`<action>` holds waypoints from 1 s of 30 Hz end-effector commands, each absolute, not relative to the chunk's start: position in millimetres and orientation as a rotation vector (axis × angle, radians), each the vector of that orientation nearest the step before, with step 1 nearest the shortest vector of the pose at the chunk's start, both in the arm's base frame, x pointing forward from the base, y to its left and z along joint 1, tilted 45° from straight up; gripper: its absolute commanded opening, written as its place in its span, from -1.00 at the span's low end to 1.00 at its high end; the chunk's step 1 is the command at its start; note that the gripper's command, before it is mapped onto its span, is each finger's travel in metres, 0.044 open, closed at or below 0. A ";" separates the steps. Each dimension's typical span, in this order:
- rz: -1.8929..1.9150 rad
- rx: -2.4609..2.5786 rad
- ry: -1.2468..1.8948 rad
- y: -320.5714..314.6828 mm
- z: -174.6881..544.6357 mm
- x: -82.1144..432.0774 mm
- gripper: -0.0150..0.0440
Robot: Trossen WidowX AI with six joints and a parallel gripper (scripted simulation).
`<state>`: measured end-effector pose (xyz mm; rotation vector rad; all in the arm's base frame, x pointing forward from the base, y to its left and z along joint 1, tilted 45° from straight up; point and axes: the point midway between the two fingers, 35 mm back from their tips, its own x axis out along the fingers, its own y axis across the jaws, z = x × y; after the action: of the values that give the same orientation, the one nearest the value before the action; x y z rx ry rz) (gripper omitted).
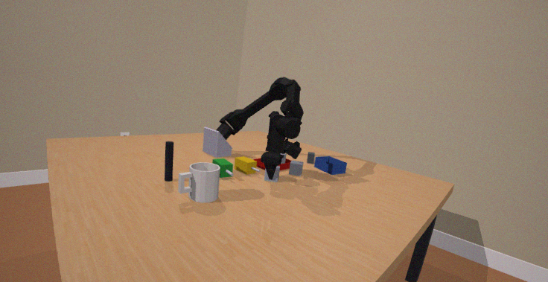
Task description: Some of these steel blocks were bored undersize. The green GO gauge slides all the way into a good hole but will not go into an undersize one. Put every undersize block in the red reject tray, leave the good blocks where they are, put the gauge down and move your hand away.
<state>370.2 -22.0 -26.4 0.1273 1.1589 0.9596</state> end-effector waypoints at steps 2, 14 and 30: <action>0.959 0.124 1.158 -22.3 -26.3 370.5 0.10; 0.956 0.128 1.160 -74.8 29.0 359.5 -0.49; 0.837 0.296 1.259 -34.8 69.0 305.3 -0.49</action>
<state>323.7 -44.1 47.6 0.2373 1.2443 0.9036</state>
